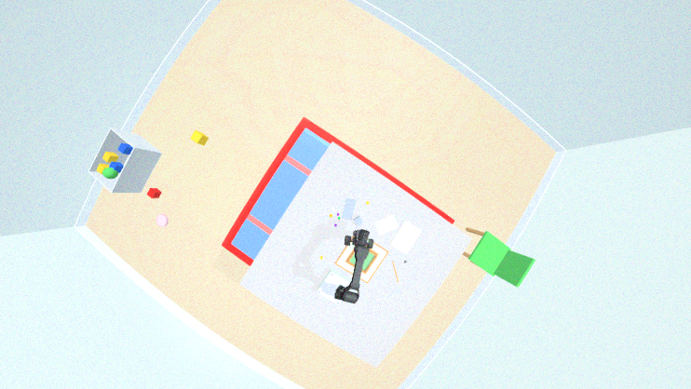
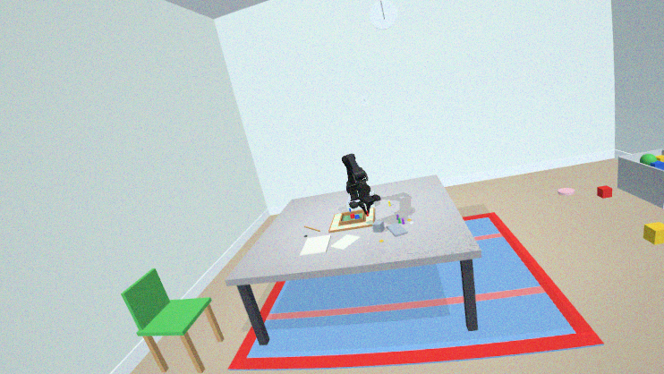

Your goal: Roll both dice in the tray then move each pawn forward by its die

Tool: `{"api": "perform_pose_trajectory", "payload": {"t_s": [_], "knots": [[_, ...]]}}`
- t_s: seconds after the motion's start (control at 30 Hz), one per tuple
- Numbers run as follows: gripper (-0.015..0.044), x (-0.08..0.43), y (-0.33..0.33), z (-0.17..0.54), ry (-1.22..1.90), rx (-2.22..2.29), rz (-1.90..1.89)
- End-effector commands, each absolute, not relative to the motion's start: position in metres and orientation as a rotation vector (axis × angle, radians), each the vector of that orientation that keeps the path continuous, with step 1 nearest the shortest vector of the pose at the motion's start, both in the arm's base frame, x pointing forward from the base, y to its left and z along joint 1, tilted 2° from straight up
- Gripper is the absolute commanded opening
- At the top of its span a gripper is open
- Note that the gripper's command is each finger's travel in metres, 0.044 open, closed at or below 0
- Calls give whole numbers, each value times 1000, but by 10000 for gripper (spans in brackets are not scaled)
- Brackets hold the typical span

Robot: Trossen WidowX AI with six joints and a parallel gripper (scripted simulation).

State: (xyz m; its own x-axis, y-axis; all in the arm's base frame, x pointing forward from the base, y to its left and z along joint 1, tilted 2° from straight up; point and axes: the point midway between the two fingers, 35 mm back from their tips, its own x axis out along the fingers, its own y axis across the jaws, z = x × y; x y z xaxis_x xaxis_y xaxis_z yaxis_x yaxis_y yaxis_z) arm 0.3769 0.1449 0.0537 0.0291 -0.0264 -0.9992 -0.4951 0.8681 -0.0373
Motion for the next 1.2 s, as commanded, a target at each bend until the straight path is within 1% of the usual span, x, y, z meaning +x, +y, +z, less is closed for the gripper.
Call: {"api": "perform_pose_trajectory", "payload": {"t_s": [0.0,0.17,0.73,1.17], "knots": [[0,376,144,41,1520,-421,373],[0,376,143,20,1520,-421,373],[0,376,142,2,1520,-421,373],[341,378,143,8,1512,-424,372]]}}
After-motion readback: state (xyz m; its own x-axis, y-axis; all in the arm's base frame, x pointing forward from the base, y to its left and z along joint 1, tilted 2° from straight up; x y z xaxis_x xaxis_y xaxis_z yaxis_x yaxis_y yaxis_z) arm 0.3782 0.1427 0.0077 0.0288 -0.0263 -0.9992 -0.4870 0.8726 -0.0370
